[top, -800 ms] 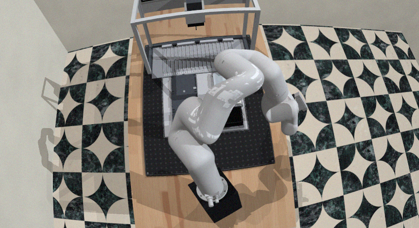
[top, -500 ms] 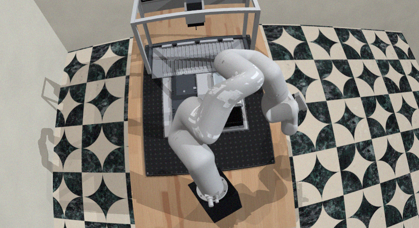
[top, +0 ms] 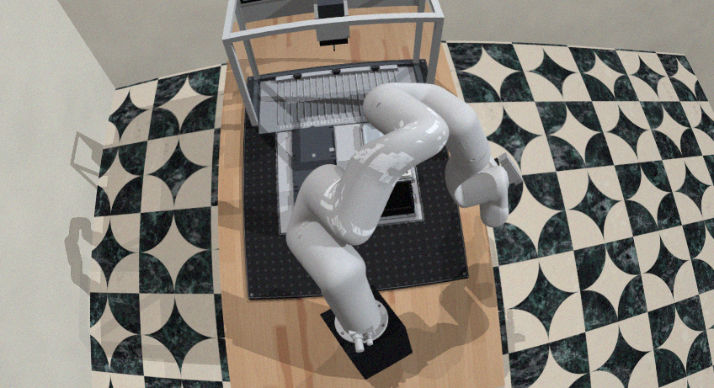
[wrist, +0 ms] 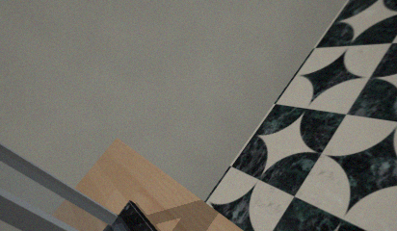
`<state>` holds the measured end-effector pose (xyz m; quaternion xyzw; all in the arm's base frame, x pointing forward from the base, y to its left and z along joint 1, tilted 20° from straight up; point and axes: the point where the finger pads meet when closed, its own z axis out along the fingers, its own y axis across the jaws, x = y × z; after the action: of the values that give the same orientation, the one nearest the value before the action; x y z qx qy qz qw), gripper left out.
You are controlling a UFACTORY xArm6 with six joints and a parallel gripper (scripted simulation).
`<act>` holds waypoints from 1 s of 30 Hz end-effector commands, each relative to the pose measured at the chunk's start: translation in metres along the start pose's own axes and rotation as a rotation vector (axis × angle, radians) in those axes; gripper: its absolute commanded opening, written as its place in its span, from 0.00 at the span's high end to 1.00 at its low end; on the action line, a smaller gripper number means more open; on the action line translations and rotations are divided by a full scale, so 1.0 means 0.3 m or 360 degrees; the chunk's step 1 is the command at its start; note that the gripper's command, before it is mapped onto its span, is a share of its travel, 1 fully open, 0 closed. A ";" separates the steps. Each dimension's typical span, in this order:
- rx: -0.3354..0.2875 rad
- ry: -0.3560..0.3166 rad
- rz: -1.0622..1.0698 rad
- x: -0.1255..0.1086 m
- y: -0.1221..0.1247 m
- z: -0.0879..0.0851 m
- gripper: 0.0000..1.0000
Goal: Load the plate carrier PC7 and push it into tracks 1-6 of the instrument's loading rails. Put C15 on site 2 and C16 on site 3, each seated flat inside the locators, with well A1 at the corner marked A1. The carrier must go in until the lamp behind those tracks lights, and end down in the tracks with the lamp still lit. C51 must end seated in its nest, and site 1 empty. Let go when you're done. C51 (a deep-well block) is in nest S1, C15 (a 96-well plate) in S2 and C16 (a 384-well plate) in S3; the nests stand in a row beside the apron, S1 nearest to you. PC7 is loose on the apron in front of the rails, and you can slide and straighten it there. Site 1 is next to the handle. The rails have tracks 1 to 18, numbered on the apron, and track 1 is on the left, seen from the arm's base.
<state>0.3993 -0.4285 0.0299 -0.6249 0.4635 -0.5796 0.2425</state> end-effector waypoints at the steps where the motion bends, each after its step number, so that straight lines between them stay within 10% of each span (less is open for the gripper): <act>1: 0.0018 -0.0068 -0.0051 -0.034 -0.031 0.024 0.00; 30: 0.0173 -0.0689 -0.0587 -0.305 -0.189 0.116 0.00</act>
<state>0.4505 -0.3468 0.0244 -0.7673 0.2912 -0.5086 0.2602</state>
